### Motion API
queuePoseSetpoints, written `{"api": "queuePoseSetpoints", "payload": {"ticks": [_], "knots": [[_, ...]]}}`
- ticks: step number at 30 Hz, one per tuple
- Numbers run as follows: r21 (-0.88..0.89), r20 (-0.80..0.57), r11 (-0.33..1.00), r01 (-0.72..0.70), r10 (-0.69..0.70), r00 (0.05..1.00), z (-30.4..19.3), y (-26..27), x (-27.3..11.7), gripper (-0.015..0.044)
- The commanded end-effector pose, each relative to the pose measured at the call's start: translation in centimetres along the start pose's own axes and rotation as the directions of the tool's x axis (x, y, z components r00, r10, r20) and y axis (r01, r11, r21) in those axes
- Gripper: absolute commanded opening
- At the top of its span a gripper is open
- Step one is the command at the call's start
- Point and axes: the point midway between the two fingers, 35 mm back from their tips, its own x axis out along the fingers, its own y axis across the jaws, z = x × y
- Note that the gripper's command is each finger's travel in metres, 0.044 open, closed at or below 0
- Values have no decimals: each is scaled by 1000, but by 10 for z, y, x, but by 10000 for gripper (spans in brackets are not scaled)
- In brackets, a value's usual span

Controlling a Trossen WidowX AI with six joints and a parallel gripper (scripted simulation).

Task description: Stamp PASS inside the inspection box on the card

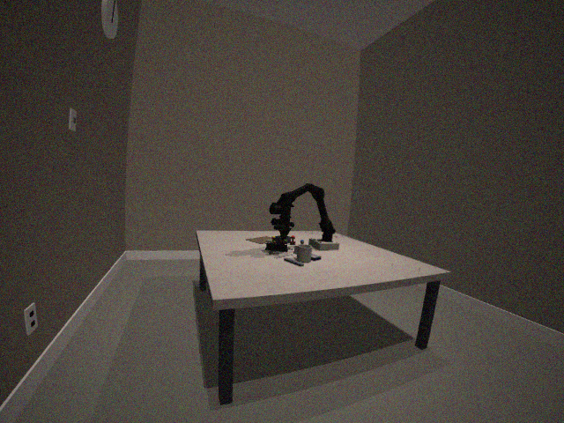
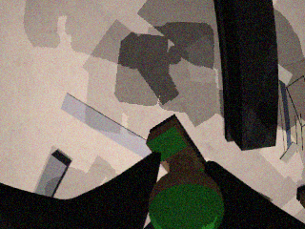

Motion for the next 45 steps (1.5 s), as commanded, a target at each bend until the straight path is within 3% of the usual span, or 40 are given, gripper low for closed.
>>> {"api": "queuePoseSetpoints", "payload": {"ticks": [1,36,45], "knots": [[4,-5,1000,5,-5,1000,-1,0,9,0],[4,-5,1000,5,-5,1000,-3,-1,61,0],[0,-3,1000,5,-5,1000,-2,-1,58,236]]}}
